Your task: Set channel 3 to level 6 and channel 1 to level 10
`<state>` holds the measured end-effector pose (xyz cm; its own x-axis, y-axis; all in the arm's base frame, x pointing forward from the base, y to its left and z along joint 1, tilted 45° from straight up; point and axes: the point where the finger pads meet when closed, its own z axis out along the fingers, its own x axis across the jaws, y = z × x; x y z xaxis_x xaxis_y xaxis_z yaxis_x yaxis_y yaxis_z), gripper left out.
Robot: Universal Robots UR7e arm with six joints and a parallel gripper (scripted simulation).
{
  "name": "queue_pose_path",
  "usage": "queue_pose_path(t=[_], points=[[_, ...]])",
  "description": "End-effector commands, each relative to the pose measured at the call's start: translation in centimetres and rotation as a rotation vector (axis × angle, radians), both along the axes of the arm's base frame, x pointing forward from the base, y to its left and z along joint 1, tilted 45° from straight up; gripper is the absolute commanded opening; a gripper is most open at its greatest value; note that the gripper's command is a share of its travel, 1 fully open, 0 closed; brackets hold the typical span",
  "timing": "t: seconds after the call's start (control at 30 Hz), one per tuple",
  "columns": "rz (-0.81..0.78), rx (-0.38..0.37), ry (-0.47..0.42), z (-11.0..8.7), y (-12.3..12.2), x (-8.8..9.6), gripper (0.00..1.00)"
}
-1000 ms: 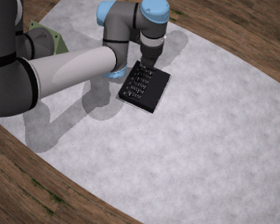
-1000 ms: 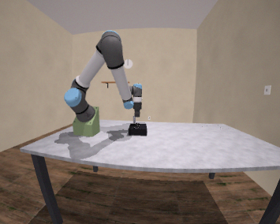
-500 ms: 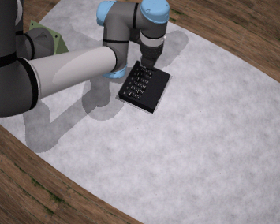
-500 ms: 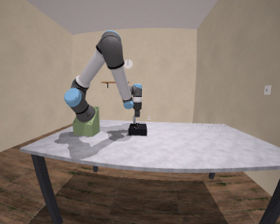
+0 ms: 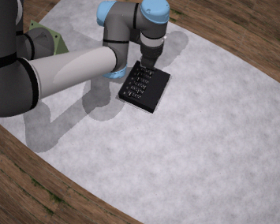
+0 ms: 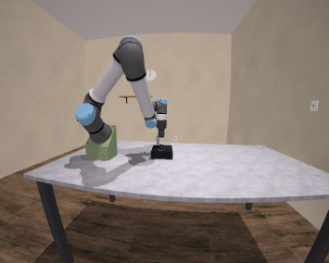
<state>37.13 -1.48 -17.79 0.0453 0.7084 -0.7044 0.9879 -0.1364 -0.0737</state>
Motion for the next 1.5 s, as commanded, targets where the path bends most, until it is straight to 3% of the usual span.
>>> queue_pose_path(t=[0.0,1.47], points=[[-0.002,-0.001,-0.001,0.0,-0.1,0.3,0.0],[-0.002,-0.001,-0.001,-0.2,-0.4,2.4,0.0]])
